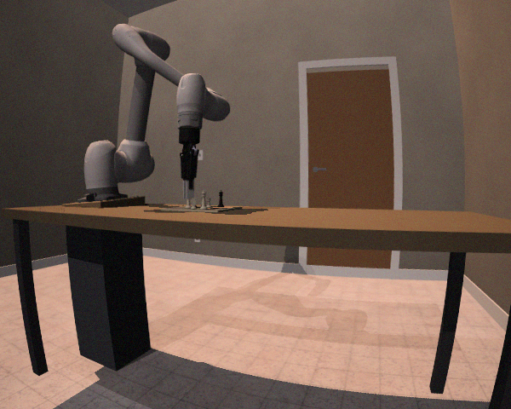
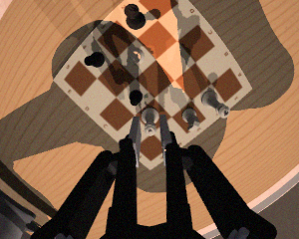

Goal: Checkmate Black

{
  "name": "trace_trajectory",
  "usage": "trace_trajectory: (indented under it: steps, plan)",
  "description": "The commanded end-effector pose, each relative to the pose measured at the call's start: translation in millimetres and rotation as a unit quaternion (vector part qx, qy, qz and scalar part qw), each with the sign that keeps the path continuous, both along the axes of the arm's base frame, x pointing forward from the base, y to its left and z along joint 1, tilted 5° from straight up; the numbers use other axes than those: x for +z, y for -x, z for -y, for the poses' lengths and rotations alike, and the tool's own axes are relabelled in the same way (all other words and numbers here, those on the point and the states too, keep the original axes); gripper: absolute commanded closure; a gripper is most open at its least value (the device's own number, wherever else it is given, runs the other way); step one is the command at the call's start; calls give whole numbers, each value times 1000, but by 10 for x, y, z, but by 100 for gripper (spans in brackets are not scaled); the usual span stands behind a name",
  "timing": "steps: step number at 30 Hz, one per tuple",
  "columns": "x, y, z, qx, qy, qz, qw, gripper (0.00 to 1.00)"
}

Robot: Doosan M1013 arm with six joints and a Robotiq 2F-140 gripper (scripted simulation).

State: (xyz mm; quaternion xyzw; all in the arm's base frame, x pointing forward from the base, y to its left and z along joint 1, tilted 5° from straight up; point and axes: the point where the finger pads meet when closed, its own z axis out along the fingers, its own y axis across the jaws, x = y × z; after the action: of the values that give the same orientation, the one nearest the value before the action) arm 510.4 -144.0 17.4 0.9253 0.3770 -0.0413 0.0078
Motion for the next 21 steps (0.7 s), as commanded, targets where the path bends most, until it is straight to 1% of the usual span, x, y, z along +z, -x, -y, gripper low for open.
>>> trace_trajectory:
  steps: [1, 6, 21]
  plan:
    - [-69, 4, 3, 0, 0, 0, 1000, 75]
    - [-111, 7, 5, 0, 0, 0, 1000, 75]
    - [-115, 7, 5, 0, 0, 0, 1000, 75]
